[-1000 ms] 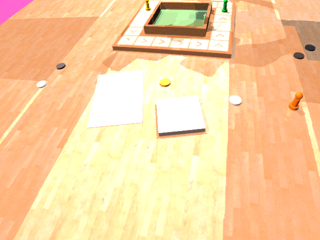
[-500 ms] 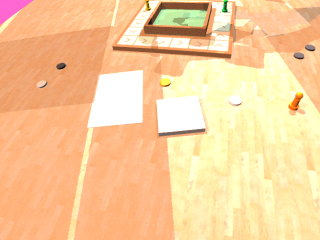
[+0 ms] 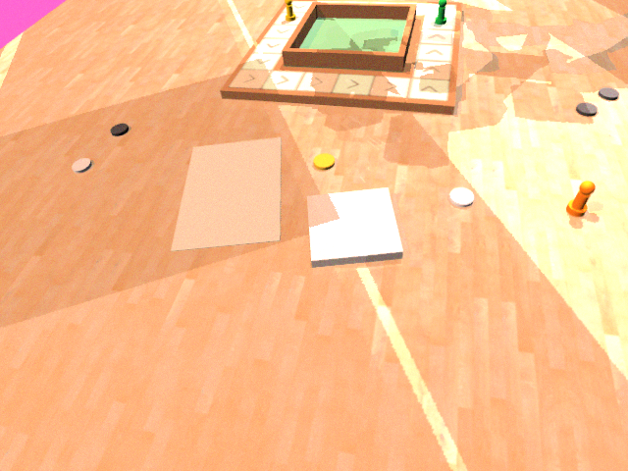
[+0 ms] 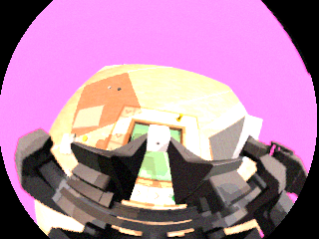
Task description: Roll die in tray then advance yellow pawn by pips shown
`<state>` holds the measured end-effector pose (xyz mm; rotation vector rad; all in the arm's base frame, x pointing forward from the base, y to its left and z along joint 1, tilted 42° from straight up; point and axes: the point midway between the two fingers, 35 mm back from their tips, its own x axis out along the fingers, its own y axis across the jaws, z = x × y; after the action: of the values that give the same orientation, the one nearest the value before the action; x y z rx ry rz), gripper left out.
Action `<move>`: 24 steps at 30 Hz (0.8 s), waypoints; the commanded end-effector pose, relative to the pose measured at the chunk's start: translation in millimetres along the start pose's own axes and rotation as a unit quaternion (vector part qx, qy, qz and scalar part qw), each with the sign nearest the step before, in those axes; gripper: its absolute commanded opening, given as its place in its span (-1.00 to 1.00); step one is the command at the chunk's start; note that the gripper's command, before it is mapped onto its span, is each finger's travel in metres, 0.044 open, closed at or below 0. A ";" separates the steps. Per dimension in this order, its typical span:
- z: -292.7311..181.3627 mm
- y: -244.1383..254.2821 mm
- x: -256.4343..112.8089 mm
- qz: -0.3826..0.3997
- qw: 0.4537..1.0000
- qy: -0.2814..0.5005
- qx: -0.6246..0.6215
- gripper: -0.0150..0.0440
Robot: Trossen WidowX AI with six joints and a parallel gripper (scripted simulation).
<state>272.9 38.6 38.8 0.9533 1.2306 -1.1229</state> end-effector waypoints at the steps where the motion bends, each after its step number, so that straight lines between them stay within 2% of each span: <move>1: 3.4 1.3 -11.2 0.002 1.000 -0.003 0.001 -0.49; 15: 2.3 0.7 -9.7 0.005 1.000 -0.001 0.002 -0.49; 24: 4.7 0.9 -11.8 0.005 1.000 -0.001 0.002 0.31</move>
<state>274.1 37.6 48.7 0.9604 1.2219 -1.1201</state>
